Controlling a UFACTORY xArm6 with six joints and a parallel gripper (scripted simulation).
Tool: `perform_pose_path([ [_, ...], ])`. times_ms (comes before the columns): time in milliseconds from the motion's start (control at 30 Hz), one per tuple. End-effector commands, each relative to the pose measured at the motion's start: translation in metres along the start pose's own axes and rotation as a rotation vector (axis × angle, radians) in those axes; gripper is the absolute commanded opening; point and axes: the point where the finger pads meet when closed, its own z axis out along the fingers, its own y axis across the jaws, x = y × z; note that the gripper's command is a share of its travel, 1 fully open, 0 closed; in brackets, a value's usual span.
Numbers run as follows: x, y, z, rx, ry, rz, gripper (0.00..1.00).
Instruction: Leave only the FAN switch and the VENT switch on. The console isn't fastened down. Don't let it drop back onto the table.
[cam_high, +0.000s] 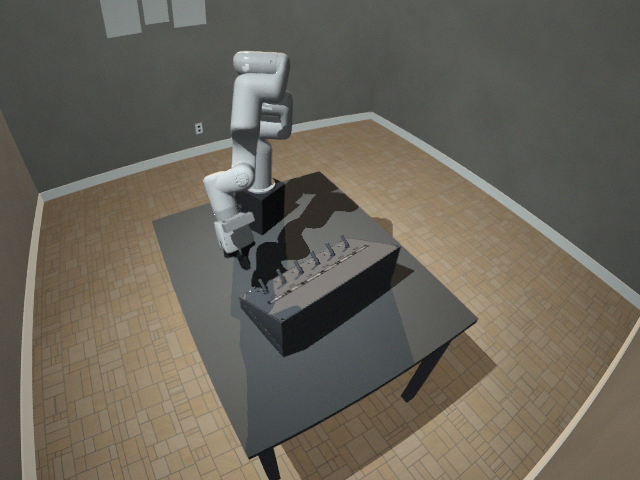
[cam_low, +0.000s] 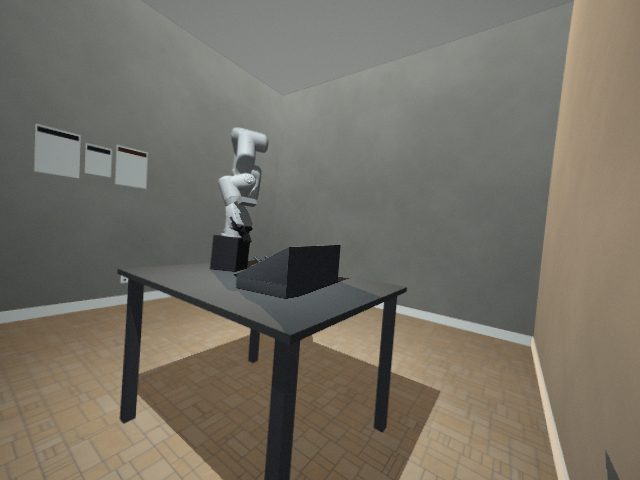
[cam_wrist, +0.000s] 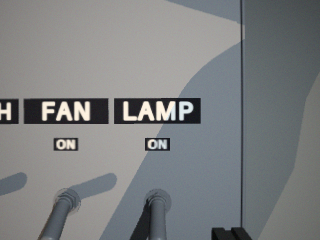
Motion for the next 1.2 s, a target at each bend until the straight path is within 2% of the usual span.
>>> perform_pose_path([
  [0, 0.002, 0.001, -0.021, 0.000, 0.001, -0.001, 0.00],
  [200, 0.002, 0.001, -0.041, 0.000, 0.001, -0.001, 0.00],
  [533, 0.001, 0.000, -0.046, 0.000, 0.001, -0.001, 0.00],
  [600, -0.003, -0.018, -0.046, 0.001, 0.007, -0.002, 0.00],
  [667, -0.018, -0.054, -0.045, 0.002, 0.013, -0.002, 0.00],
  [700, -0.018, -0.054, -0.045, 0.002, 0.013, -0.002, 0.00],
  [733, -0.029, -0.073, -0.046, 0.002, 0.011, -0.001, 0.00],
  [833, -0.029, -0.073, -0.046, 0.002, 0.011, -0.001, 0.00],
  [933, -0.051, -0.104, -0.048, 0.000, 0.000, -0.001, 0.00],
  [1167, -0.052, -0.104, -0.048, 0.000, 0.000, -0.001, 0.00],
])
